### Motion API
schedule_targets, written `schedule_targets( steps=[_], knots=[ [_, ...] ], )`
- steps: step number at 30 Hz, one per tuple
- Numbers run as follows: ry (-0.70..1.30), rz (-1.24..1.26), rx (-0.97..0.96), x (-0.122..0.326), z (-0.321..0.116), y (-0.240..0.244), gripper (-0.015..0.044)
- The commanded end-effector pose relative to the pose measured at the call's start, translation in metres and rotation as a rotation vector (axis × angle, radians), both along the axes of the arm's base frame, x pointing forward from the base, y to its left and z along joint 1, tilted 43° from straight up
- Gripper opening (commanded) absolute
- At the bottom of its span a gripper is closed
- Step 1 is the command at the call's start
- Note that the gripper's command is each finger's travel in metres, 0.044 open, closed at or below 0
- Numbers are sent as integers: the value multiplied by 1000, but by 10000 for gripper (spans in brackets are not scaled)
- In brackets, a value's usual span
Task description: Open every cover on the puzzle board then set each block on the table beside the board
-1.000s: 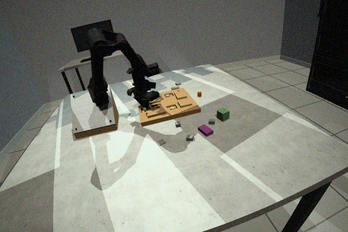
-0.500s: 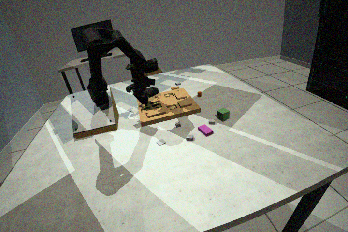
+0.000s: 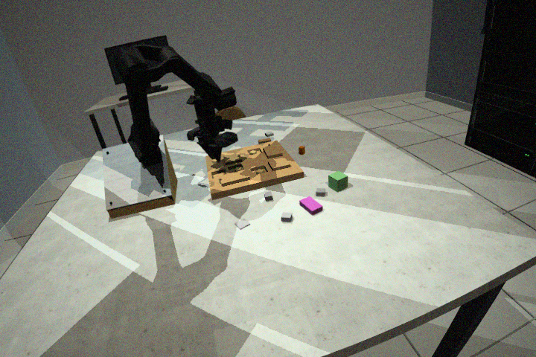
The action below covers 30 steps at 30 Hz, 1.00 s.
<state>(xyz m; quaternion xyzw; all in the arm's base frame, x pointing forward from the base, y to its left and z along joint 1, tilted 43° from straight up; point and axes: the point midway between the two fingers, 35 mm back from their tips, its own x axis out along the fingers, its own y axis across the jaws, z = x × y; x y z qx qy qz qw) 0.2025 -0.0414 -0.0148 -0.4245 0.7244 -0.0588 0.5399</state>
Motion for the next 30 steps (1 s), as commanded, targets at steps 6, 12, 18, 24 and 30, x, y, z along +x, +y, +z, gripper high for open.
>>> schedule_targets(
  steps=[6, 12, 18, 24, 30],
  knots=[
    [-6, -5, 4, 2, 16, 15, 80],
    [-5, -6, 3, 2, 28, 25, 80],
    [-6, -4, 7, 13, 23, 36, 80],
    [-8, -3, 12, 25, 14, 52, 80],
    [-8, -2, 16, 37, 5, 68, 80]
  ],
)
